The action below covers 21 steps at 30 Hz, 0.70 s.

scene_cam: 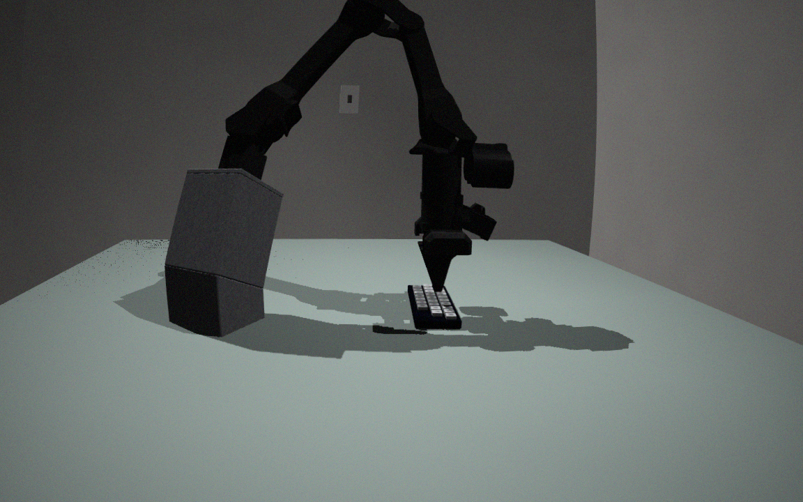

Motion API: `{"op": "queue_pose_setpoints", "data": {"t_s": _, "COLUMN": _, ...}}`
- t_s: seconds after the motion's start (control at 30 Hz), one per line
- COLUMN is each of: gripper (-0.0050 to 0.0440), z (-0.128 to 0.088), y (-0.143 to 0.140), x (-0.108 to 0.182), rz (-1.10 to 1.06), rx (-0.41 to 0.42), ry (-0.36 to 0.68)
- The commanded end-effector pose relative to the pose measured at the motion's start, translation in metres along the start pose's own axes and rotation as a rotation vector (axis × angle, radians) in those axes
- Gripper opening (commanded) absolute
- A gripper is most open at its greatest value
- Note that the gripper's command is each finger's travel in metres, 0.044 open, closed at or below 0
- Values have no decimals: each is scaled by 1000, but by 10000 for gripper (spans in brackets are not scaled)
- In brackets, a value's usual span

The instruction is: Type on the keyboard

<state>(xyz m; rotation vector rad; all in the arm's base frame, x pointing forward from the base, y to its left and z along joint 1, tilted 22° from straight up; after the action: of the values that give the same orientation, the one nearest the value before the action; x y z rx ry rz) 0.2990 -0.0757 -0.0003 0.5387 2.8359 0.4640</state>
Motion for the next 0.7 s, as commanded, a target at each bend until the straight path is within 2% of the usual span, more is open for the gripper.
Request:
{"op": "queue_pose_setpoints", "data": {"t_s": 0.0, "gripper": 0, "z": 6, "y": -1, "x": 3, "rz": 7, "rx": -4, "ry": 15}}
{"op": "queue_pose_setpoints", "data": {"t_s": 0.4, "gripper": 0, "z": 22, "y": -1, "x": 3, "rz": 7, "rx": -4, "ry": 15}}
{"op": "queue_pose_setpoints", "data": {"t_s": 0.67, "gripper": 0, "z": 23, "y": -1, "x": 3, "rz": 7, "rx": -4, "ry": 15}}
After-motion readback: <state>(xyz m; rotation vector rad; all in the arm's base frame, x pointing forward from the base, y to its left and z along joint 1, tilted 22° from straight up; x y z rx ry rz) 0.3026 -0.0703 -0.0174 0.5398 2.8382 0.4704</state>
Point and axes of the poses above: the point midway between the two fingers, 35 mm back from their tips, its own z axis out along the fingers, its own y axis across the jaws, x = y × z, the point moved 7 cm from there along -z, back along the fingers, and after that the axes turned 3 degrees about z, right-handed, at the moved point
